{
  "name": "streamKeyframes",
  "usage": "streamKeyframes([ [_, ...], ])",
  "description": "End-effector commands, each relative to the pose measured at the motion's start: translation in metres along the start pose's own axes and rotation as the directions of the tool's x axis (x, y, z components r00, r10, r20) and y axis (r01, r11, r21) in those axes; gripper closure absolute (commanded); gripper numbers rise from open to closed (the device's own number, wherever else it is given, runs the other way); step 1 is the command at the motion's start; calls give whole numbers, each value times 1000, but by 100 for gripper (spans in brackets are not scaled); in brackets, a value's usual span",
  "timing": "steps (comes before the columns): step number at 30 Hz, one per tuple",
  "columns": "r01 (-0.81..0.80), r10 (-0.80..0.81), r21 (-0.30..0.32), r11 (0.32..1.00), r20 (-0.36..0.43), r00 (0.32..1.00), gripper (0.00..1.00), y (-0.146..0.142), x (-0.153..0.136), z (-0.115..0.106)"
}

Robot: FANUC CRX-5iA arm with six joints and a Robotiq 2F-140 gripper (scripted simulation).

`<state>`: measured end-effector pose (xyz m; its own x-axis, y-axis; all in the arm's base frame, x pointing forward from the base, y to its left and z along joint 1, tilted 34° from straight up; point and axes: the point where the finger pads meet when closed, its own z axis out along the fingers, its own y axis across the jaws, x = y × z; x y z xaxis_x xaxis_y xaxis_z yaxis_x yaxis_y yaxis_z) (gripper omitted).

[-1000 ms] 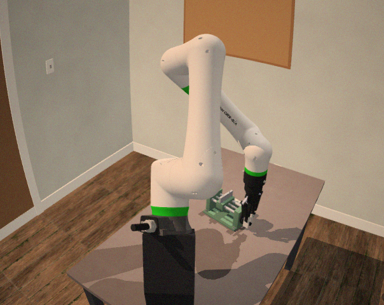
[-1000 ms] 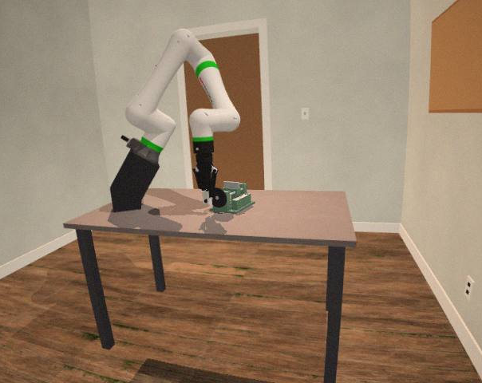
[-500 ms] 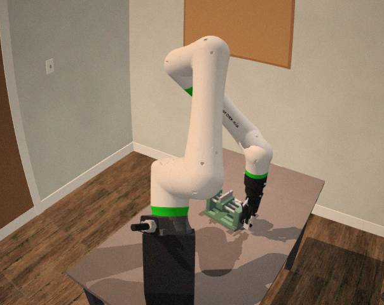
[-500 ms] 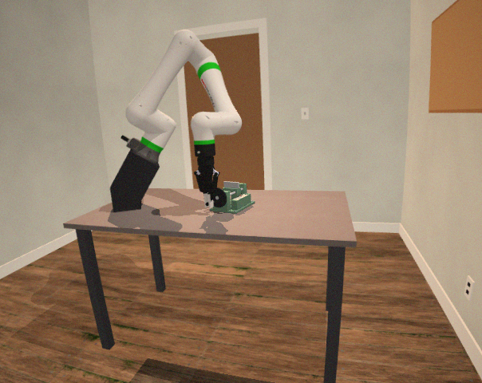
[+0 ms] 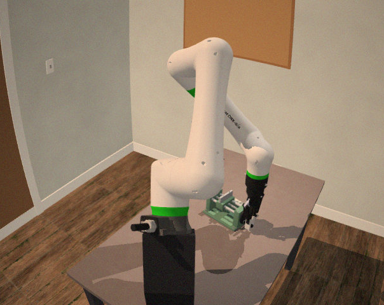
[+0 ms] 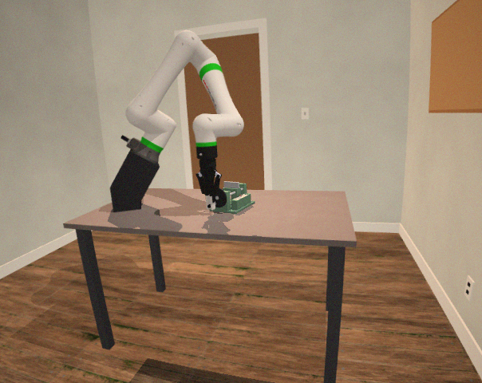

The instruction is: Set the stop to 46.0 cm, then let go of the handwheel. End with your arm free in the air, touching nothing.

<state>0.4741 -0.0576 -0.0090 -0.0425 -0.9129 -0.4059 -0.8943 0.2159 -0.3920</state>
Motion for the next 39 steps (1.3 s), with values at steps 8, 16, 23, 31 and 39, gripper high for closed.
streamKeyframes([
  [8,0,0,0,1000,0,1000,96,-9,0,3],
  [16,0,0,0,1000,0,1000,96,-13,0,4],
  [23,0,0,0,1000,0,1000,96,-17,0,5],
  [31,0,0,0,1000,0,1000,96,-20,0,5],
  [39,0,0,0,1000,0,1000,96,-23,0,4],
])
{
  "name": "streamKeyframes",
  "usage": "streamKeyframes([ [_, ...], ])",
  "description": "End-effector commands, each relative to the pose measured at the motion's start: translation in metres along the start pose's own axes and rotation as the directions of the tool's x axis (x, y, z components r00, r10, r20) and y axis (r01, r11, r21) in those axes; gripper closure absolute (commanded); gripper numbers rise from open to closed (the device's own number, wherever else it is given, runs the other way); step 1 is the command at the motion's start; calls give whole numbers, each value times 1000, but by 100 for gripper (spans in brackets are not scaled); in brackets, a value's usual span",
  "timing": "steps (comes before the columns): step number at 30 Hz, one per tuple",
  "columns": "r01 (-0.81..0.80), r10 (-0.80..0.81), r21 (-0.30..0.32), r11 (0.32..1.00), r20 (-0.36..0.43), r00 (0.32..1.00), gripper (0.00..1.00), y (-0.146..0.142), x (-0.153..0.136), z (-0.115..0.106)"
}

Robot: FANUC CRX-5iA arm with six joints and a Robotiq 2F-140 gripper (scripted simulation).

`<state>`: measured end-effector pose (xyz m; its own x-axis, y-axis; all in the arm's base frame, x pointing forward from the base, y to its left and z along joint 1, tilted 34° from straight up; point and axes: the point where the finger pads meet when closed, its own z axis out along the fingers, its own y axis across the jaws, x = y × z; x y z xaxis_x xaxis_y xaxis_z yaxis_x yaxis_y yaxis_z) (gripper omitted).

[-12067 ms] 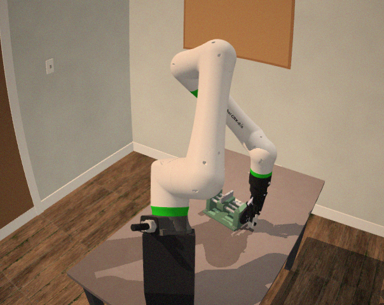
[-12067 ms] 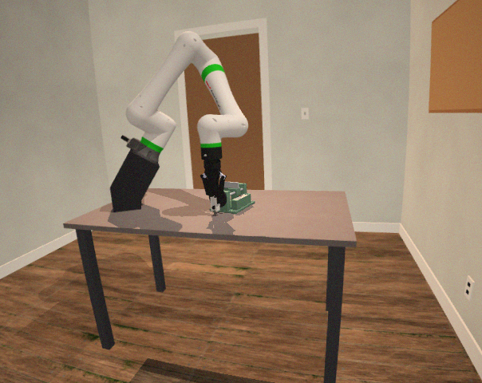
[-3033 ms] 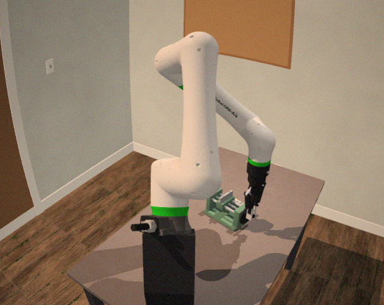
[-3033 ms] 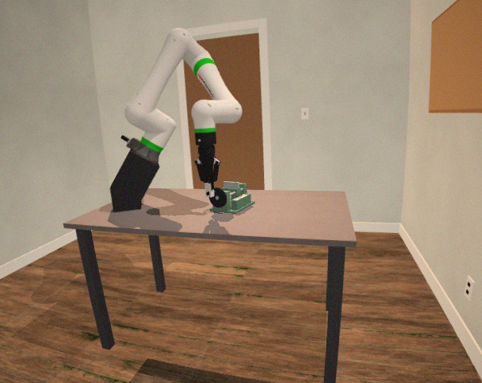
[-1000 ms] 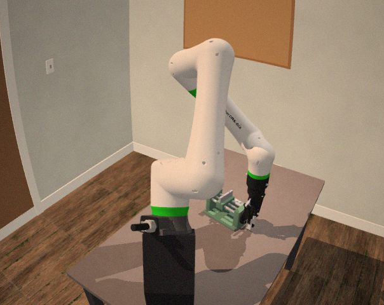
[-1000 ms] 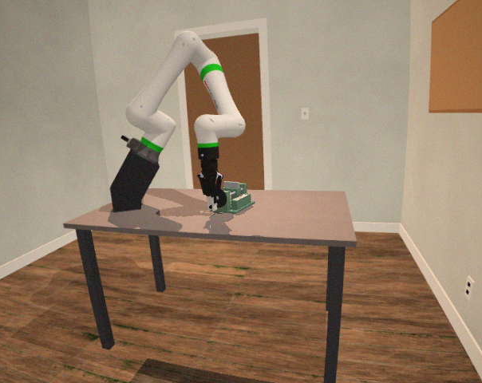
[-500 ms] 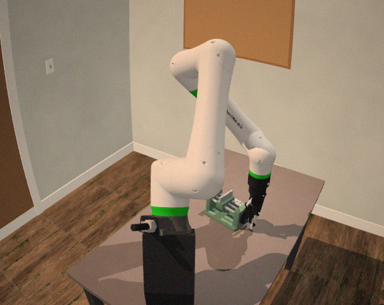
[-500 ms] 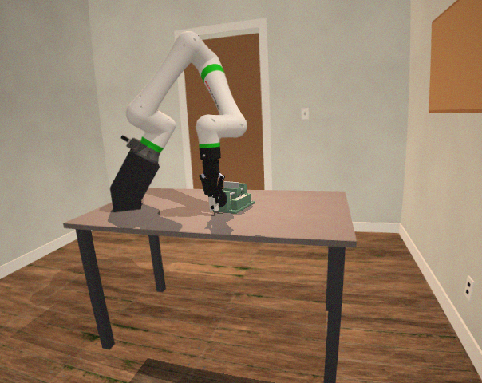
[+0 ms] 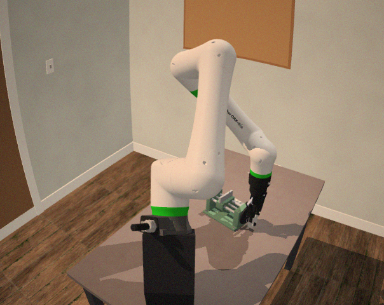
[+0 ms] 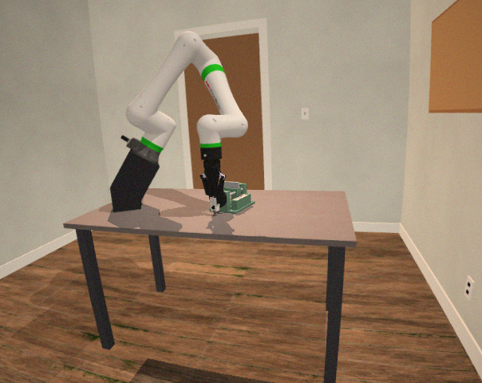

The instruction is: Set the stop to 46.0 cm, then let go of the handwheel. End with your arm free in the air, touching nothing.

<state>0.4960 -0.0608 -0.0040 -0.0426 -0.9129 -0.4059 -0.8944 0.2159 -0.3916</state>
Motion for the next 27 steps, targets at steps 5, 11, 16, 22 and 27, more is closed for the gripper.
streamKeyframes([
  [5,0,0,1,1000,0,1000,96,-2,0,0],
  [11,0,0,1,1000,0,1000,96,-2,0,0],
  [16,0,0,1,1000,0,1000,96,-3,0,-1],
  [22,0,0,1,1000,0,1000,96,-3,0,-1],
  [27,0,0,1,1000,0,1000,96,-3,0,-1],
])
